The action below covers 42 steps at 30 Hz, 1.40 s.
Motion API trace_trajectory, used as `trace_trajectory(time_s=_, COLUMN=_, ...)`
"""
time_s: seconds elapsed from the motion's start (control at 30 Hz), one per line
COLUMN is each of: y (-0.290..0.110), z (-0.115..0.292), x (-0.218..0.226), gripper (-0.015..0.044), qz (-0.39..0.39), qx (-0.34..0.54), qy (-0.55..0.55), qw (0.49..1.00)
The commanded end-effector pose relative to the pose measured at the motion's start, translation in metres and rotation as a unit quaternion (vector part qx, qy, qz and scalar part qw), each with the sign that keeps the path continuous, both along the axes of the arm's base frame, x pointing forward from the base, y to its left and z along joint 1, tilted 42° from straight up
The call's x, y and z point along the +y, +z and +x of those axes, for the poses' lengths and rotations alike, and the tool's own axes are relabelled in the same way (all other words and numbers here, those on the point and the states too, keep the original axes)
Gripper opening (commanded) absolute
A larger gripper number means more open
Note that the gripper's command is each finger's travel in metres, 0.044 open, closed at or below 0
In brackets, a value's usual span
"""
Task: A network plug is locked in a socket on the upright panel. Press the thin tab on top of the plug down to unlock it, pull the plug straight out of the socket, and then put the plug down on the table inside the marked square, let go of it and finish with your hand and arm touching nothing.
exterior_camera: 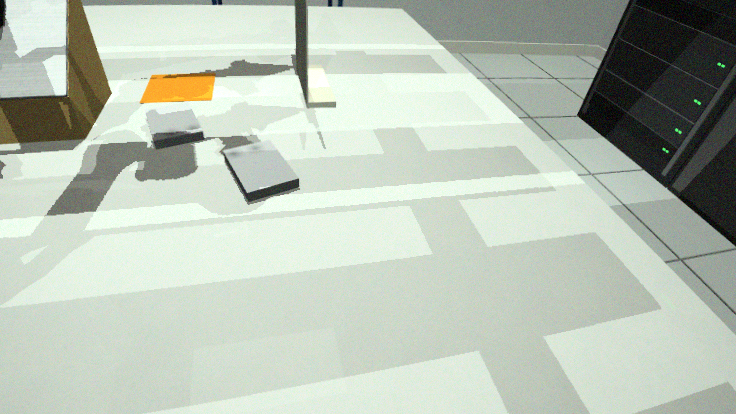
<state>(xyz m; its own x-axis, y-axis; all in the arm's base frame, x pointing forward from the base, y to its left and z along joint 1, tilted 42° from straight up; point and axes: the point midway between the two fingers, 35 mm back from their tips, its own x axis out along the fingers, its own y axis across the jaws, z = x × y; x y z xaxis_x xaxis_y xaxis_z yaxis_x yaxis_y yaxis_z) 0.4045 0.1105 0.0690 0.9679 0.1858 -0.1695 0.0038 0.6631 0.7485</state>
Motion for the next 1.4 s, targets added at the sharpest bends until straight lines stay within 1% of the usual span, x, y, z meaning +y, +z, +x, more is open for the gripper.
trace_trajectory(time_s=0.0, y=0.0005, z=0.0043, x=0.0001, gripper=0.0149, qz=-0.002, qx=-0.001, qy=0.002, qw=1.0)
trace_trajectory(time_s=0.73, y=0.0005, z=0.0043, x=0.0001, gripper=0.0003, qz=-0.002, qx=-0.001, qy=0.002, qw=1.0)
trace_trajectory(time_s=1.37, y=0.0012, z=-0.0049, x=-0.0008, gripper=0.0, qz=-0.002, qx=-0.001, qy=0.002, qw=1.0)
